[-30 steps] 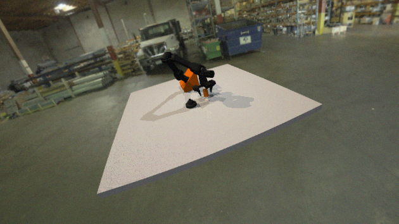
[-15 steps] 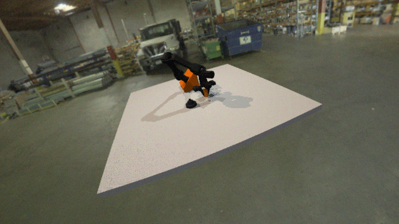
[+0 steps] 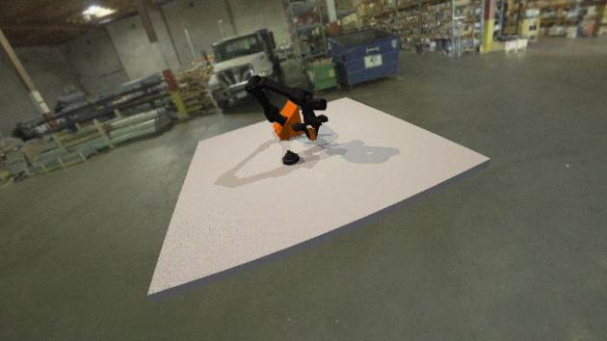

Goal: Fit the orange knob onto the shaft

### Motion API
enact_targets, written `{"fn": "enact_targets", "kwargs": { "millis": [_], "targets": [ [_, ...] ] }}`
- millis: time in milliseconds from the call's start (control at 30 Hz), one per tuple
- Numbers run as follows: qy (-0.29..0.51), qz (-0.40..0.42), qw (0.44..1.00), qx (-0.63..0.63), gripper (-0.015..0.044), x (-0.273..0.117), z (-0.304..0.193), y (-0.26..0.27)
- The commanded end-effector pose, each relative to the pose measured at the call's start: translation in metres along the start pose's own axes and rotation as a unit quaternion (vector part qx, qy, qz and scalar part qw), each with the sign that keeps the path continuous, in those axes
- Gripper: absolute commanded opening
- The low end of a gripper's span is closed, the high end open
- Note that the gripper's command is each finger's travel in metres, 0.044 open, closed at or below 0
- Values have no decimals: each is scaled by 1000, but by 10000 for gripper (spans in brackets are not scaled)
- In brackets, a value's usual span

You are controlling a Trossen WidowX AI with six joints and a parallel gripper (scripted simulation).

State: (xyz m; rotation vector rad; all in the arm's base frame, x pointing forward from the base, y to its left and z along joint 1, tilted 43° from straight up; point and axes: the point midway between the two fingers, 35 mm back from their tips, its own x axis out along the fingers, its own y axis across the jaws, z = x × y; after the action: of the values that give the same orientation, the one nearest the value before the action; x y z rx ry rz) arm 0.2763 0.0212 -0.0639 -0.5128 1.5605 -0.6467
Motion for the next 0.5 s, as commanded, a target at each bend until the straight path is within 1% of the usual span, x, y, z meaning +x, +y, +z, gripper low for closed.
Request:
{"fn": "enact_targets", "kwargs": {
  "millis": [0,267,467],
  "targets": [
    [-6,6,1000,4,0,-34,3,2],
    [-5,4,1000,5,0,-91,-5,-2],
    [-5,3,1000,5,0,-96,-6,-3]
  ]
}}
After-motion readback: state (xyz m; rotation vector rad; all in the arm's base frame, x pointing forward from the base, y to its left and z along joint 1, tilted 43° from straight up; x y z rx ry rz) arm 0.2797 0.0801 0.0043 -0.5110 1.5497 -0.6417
